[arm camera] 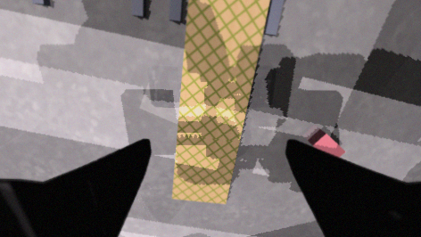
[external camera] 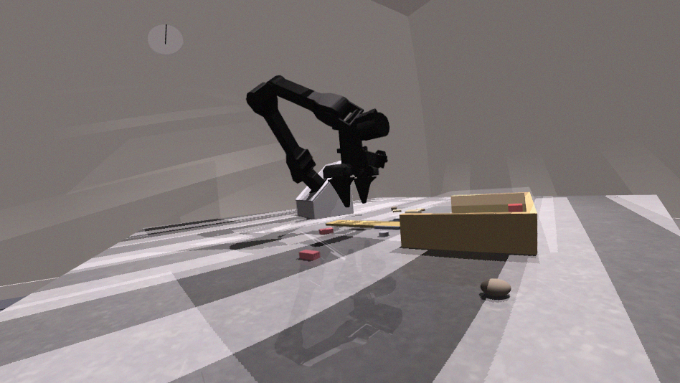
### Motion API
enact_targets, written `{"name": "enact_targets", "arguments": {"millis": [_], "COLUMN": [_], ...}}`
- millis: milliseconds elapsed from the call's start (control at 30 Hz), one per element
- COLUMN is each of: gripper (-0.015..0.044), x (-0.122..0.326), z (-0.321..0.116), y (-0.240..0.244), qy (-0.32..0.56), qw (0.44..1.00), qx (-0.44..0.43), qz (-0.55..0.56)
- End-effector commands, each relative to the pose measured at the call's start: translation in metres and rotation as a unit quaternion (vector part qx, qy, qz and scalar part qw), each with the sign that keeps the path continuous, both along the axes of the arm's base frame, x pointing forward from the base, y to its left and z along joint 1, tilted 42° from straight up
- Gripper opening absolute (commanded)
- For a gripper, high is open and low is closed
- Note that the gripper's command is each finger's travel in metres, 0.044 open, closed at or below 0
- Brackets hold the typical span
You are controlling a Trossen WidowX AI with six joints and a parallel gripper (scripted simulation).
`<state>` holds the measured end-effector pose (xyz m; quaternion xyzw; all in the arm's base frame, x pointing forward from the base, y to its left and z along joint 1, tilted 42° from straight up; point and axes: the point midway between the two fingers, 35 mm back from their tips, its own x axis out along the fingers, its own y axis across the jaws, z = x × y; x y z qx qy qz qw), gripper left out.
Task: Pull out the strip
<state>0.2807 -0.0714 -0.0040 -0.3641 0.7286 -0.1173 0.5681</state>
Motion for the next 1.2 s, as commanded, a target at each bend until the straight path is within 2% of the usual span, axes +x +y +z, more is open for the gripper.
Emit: {"name": "enact_targets", "arguments": {"millis": [0, 1167], "gripper": [0.044, 0.044], "x": [0.014, 0.131], "z": [-0.004, -0.024], "y": [0.004, 0.034], "qy": [0.002, -0.001], "qw": [1.0, 1.0], "qx": [0.003, 0.004], "qz": [0.0, 0.0]}}
